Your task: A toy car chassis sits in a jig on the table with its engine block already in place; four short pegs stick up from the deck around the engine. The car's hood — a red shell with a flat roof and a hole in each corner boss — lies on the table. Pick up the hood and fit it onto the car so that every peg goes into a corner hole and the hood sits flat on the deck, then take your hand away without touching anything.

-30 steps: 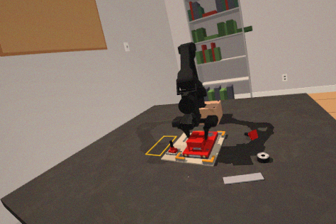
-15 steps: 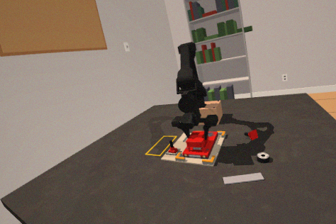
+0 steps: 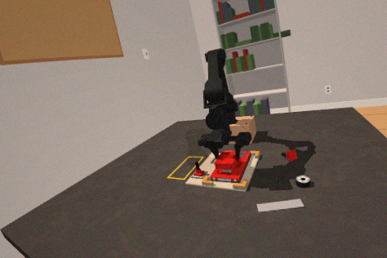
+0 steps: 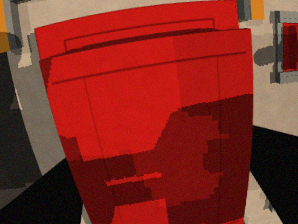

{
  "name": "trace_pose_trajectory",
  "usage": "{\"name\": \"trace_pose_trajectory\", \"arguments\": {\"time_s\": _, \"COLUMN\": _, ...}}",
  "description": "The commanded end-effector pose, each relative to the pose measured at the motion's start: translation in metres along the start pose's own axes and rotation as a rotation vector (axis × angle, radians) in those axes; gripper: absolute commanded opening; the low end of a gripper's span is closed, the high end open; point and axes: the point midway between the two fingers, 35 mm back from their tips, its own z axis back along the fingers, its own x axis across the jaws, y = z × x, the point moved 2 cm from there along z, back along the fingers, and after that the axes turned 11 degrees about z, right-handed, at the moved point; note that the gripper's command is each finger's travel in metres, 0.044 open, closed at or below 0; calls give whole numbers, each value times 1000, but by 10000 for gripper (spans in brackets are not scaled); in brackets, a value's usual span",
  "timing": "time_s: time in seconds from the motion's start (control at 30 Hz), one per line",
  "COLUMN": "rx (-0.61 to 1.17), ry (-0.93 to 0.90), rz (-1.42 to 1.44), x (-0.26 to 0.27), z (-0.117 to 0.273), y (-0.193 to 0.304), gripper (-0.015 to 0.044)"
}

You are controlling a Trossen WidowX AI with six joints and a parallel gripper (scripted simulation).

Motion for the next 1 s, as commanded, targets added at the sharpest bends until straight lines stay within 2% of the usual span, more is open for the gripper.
{"name": "trace_pose_trajectory", "arguments": {"time_s": 0.0, "rx": -2, "ry": 3, "rz": -4, "x": 0, "z": 0, "y": 0, "gripper": 0}}
{"name": "trace_pose_trajectory", "arguments": {"time_s": 0.97, "rx": -2, "ry": 3, "rz": -3, "x": 0, "z": -13, "y": -1, "gripper": 0}}
